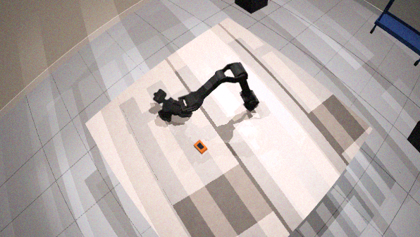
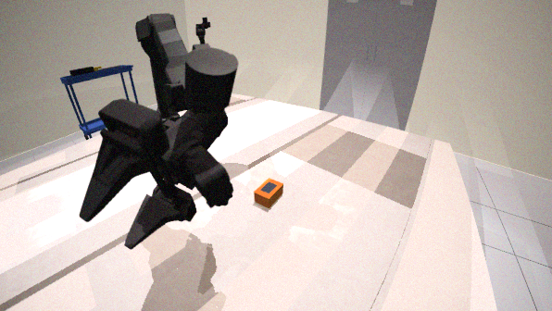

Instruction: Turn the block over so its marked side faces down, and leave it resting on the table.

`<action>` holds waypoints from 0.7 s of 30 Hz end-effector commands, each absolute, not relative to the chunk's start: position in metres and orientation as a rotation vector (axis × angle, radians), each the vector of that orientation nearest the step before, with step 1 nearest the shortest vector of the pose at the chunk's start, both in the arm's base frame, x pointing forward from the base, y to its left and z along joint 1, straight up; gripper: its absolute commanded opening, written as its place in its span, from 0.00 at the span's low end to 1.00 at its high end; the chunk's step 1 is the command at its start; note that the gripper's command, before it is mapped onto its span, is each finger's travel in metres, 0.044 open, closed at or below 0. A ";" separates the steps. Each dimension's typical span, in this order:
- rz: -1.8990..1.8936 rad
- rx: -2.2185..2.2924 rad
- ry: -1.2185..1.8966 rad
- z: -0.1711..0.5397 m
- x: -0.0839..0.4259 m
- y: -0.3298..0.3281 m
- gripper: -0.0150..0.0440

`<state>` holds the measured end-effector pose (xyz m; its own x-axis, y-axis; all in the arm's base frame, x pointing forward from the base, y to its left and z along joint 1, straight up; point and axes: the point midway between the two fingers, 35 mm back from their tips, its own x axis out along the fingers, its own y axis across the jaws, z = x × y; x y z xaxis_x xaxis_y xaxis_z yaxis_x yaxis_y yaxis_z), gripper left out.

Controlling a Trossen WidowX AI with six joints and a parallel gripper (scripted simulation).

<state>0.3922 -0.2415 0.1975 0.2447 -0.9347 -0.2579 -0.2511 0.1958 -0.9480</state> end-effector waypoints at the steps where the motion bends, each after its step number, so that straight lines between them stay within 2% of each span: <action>1: -0.710 -1.305 1.251 0.197 0.394 -0.240 0.98; 2: -0.682 -1.290 1.234 0.194 0.399 -0.235 1.00; 10: -0.253 -0.896 1.140 0.150 0.443 -0.138 1.00; 21: 0.019 -0.331 1.361 0.132 0.410 -0.028 1.00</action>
